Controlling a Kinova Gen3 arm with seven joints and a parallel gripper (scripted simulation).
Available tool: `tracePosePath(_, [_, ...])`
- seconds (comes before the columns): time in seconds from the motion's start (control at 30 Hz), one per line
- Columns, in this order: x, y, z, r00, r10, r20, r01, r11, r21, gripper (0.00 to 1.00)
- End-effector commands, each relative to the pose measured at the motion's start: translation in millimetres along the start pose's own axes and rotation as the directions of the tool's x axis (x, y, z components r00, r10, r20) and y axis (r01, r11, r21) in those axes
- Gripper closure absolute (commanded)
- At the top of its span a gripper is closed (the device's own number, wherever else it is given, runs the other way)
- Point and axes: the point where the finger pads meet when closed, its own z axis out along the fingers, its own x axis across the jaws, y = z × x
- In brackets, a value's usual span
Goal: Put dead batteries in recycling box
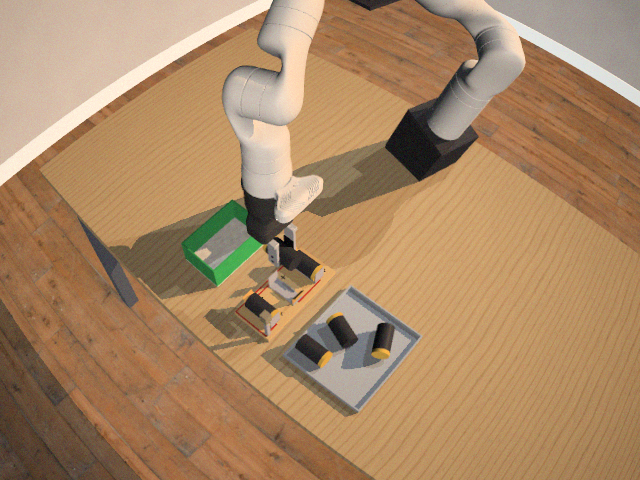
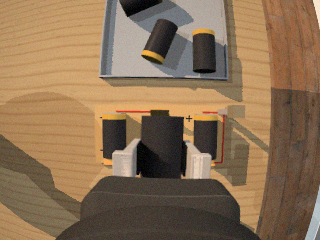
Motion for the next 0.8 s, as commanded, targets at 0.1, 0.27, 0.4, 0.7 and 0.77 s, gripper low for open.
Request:
tracePosePath(0.1, [4.2,-14.6,-0.8,1.0,-0.008,-0.001,0.008,1.0,-0.002,0.43])
tracePosePath(0.27, [12.5,-47.1,-0.7,1.0,-0.008,-0.001,0.008,1.0,-0.002,0.43])
tracePosePath(0.4, [21.9,-83.8,-0.7,1.0,-0.008,-0.001,0.008,1.0,-0.002,0.43])
tracePosePath(0.7, [39.0,-150.7,-0.6,1.0,-0.008,-0.001,0.008,1.0,-0.002,0.43])
tracePosePath(0.77, [43.4,-167.7,-0.6,1.0,-0.008,-0.001,0.008,1.0,-0.002,0.43])
